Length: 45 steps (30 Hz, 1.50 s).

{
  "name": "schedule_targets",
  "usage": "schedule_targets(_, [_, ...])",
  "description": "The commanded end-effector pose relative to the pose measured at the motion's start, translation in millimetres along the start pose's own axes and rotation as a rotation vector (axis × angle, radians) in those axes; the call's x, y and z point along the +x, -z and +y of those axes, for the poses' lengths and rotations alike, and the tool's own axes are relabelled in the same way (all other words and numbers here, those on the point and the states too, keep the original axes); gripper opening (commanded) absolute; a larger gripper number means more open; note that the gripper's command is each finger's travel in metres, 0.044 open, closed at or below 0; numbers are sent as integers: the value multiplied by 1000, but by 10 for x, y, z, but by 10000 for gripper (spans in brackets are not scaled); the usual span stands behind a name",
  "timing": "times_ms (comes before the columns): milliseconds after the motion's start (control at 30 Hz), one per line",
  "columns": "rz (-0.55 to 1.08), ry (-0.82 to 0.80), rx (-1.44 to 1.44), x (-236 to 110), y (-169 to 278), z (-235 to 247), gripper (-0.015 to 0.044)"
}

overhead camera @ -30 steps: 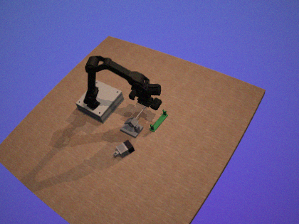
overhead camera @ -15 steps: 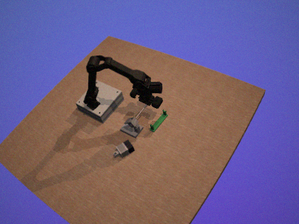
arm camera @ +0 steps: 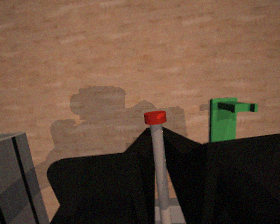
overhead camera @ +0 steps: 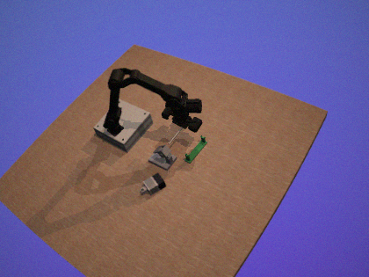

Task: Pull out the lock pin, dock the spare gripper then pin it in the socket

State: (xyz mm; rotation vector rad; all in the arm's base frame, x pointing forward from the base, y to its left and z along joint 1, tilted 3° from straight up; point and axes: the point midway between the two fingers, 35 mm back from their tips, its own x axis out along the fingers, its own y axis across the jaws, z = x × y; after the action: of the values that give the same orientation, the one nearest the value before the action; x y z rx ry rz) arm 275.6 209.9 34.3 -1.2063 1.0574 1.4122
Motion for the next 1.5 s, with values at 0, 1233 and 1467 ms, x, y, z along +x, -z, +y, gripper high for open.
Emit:
schedule_targets(0, [0,4,2,-52,-14,-12,0])
schedule_targets(1233, [12,-21,29,-238,-232,-350,0])
schedule_targets(1467, [10,-18,40,-253,-331,-527,0])
